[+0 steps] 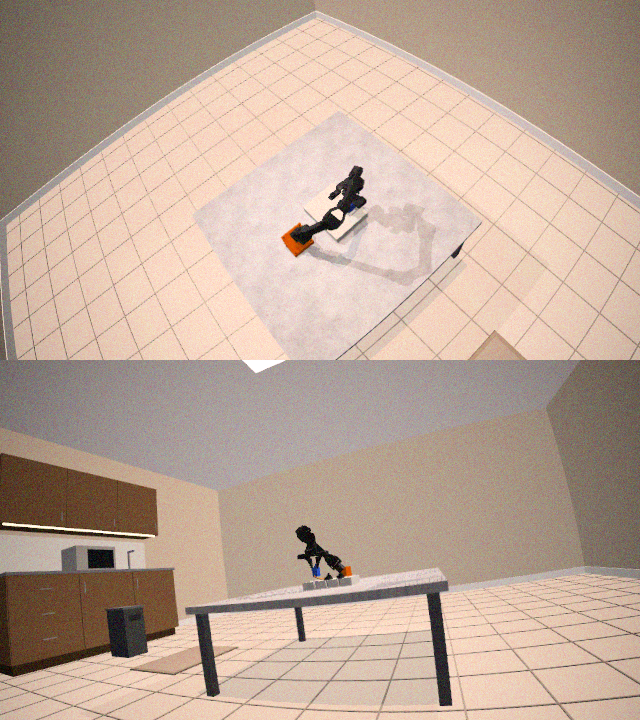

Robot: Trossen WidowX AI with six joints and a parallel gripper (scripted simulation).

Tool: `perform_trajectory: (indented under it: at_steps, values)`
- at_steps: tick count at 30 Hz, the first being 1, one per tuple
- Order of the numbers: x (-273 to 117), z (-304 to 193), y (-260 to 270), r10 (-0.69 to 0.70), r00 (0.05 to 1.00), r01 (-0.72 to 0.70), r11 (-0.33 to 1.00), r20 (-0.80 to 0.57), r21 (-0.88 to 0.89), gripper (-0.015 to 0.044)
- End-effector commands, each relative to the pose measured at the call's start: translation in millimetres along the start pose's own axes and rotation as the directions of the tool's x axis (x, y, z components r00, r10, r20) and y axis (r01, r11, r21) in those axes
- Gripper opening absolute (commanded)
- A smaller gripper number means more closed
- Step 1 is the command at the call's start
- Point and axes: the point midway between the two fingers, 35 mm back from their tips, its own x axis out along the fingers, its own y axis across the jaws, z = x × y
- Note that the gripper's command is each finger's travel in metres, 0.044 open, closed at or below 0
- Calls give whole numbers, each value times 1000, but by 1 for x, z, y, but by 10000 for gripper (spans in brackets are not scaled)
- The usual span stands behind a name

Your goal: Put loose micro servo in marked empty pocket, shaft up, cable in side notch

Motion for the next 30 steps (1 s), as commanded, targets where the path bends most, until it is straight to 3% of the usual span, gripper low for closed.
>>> perform_trajectory:
  at_steps: [1, 30]
  values:
    - [0, 5, 0, -2, 1000, 2, 1000, 6, -7, 0]
    - [21, 6, -1, -3, 1000, 3, 1000, 6, -6, 0]
